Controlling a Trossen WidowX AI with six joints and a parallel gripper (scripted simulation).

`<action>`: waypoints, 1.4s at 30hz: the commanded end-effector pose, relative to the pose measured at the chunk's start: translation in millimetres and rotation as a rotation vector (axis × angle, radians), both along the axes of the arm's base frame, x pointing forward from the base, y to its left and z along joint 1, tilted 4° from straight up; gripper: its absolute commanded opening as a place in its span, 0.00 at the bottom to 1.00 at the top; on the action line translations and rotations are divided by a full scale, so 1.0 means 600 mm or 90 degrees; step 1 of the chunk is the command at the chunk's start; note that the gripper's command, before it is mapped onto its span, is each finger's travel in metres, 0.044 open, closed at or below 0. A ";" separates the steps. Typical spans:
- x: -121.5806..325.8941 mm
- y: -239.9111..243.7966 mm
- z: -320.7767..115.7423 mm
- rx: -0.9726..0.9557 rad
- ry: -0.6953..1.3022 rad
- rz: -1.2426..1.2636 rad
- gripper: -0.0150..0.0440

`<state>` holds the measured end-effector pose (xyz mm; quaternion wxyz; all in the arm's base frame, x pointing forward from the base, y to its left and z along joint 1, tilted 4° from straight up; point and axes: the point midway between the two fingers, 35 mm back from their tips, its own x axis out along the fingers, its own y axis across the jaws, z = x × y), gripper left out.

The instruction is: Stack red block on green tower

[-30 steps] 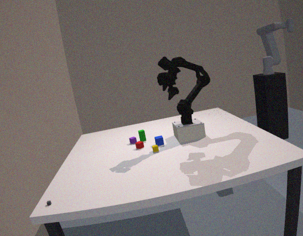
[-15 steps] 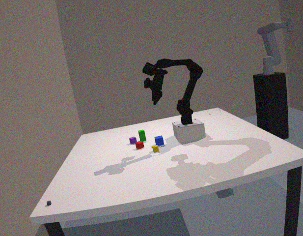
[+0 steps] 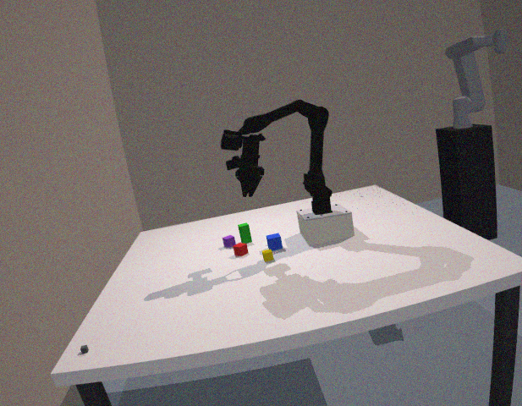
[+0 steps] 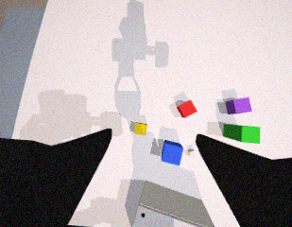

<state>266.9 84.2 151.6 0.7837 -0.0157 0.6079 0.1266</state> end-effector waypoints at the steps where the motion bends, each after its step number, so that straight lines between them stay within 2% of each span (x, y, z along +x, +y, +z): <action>1: 0.027 -0.016 -0.026 -0.038 0.010 0.047 1.00; 19: 0.105 -0.103 -0.185 -0.173 0.125 0.346 1.00; 27: 0.111 -0.103 -0.201 -0.176 0.130 0.359 1.00; 33: 0.110 -0.105 -0.275 -0.176 0.130 0.359 1.00; 42: 0.111 -0.103 -0.285 -0.176 0.130 0.359 1.00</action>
